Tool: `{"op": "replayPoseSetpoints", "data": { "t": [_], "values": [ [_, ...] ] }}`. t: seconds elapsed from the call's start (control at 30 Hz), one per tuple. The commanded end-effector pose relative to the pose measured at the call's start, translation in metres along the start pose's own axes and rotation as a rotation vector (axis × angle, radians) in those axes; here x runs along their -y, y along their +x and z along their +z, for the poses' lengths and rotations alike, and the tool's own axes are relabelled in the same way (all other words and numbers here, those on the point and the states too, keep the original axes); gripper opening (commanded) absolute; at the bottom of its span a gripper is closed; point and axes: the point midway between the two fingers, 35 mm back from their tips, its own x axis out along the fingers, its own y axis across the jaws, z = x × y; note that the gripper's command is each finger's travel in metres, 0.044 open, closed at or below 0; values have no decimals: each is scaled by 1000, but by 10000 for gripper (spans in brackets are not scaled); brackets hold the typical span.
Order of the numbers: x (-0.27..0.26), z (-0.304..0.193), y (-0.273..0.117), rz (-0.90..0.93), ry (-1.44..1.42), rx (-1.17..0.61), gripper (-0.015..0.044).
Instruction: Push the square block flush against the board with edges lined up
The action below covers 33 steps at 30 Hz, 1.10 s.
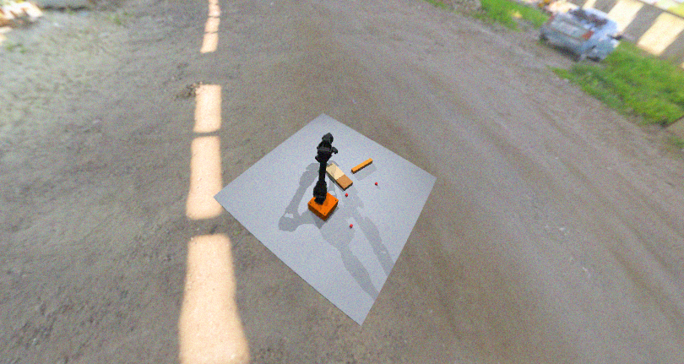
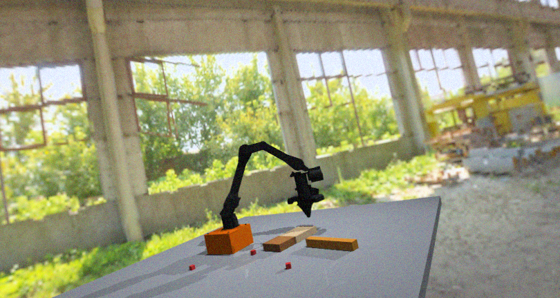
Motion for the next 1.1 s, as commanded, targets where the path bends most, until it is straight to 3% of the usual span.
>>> {"op": "replayPoseSetpoints", "data": {
  "t": [0.0, 0.07, 0.23, 1.07],
  "values": [
    [1, 2, 2, 5, -44, -6, 0],
    [1, 2, 5, 5, -44, -6, 0],
    [1, 1, 57, 5, -44, -6, 0],
    [4, -18, 57, 5, -44, -8, 0]
  ]
}}
